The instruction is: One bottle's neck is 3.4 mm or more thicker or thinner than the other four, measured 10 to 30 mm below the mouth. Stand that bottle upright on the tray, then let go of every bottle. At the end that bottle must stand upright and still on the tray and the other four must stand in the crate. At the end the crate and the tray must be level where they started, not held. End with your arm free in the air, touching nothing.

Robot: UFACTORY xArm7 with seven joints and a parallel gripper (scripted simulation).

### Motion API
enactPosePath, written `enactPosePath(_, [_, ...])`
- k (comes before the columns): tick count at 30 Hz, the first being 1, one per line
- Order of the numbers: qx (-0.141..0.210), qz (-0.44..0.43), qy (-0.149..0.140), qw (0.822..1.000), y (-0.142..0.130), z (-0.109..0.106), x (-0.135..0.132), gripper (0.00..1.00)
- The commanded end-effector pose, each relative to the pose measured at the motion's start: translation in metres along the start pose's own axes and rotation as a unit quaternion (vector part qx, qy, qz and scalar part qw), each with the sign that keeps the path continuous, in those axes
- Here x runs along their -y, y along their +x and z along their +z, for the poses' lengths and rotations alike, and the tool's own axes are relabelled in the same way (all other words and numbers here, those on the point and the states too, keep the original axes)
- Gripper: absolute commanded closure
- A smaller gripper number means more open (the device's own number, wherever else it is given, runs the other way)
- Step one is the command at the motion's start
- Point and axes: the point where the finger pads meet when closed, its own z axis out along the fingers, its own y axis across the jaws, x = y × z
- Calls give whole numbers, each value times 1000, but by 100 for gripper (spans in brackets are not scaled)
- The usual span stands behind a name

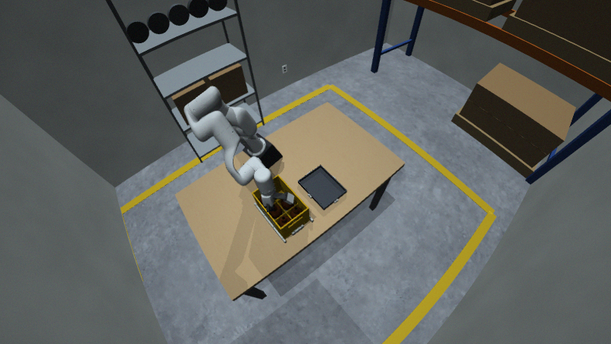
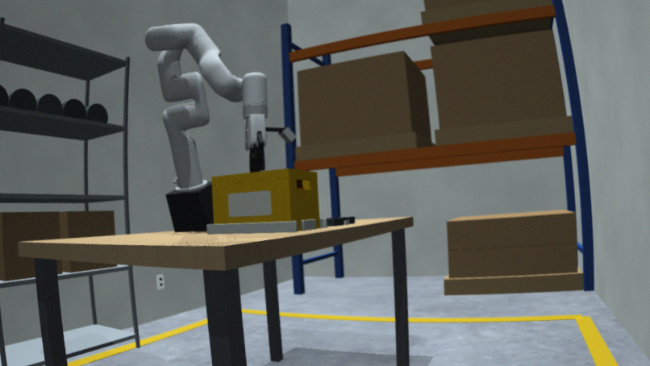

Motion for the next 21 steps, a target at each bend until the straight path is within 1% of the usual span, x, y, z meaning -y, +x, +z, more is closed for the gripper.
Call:
enactPosePath(1, [-1,0,-2,1000,1,-1,-1,35])
enactPosePath(12, [-1,0,-2,1000,1,1,-1,35])
enactPosePath(21, [-1,0,-2,1000,1,8,-1,35])
